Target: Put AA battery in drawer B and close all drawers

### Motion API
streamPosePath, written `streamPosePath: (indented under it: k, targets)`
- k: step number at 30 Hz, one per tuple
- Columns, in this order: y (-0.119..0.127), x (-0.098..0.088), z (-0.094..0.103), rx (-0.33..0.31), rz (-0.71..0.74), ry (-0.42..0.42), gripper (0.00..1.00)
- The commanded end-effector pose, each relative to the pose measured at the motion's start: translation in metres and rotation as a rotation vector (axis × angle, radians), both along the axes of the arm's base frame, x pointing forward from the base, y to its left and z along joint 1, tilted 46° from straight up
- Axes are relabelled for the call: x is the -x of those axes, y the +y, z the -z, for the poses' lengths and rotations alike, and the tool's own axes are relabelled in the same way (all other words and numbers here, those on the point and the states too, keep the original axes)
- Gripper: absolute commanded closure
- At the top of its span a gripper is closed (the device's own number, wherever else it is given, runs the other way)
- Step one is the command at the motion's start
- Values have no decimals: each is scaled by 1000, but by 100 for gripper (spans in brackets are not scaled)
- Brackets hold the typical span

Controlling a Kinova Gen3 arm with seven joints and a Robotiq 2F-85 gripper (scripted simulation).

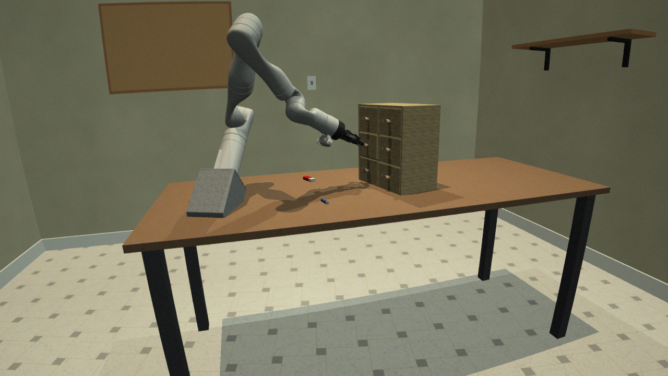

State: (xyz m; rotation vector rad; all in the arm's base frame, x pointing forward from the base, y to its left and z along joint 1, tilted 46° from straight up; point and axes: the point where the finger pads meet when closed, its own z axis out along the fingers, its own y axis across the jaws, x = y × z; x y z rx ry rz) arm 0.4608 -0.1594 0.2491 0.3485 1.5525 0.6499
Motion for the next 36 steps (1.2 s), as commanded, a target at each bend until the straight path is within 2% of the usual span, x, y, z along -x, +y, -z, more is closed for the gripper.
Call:
streamPosePath:
  k: [1,11,16,24,33,36]
  targets:
    - [2,0,1,0,-5,2,100]
    - [2,1,1,0,-5,2,100]
    - [3,10,5,0,-5,2,100]
    - [8,42,20,0,-5,2,100]
    - [8,46,22,0,-5,2,100]
    - [7,53,23,0,-5,2,100]
